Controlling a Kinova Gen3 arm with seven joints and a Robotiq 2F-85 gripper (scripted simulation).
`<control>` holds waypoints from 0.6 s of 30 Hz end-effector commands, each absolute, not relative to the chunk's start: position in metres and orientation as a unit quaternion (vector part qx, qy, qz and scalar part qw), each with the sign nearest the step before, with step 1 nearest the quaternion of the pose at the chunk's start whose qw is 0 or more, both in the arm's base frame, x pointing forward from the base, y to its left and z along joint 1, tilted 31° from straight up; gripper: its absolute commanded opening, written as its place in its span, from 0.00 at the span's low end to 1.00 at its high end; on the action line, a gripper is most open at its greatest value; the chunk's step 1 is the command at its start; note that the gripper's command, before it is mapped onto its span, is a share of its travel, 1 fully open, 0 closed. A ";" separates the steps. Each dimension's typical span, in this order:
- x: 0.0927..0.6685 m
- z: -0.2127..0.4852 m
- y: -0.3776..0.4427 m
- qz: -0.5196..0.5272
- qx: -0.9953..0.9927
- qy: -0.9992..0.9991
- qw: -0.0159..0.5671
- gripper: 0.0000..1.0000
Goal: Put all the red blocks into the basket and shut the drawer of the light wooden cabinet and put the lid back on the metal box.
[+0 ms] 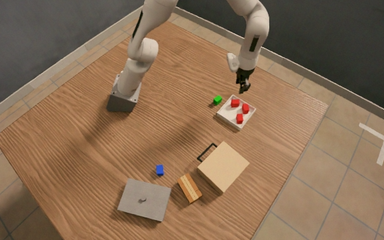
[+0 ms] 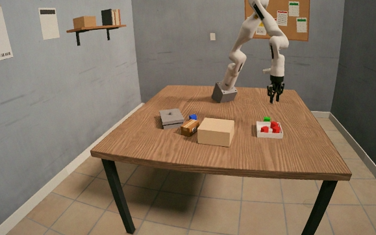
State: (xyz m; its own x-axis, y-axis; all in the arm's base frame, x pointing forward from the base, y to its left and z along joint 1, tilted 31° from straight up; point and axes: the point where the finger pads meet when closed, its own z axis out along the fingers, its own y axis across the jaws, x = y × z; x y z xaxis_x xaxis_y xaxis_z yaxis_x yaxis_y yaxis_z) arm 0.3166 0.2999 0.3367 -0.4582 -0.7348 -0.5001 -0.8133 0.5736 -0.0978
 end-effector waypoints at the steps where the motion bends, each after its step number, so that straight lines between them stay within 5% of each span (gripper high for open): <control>1: 0.320 0.333 0.292 0.076 -0.466 0.846 0.247 0.61; 18: 0.350 0.320 0.248 0.066 -0.517 0.819 0.239 0.61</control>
State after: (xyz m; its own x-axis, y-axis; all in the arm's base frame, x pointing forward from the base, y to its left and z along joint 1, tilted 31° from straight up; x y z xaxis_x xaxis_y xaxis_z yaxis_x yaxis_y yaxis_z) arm 0.3447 0.2616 0.3265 -0.3573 -0.8087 -0.4673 -0.8705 0.4697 -0.1472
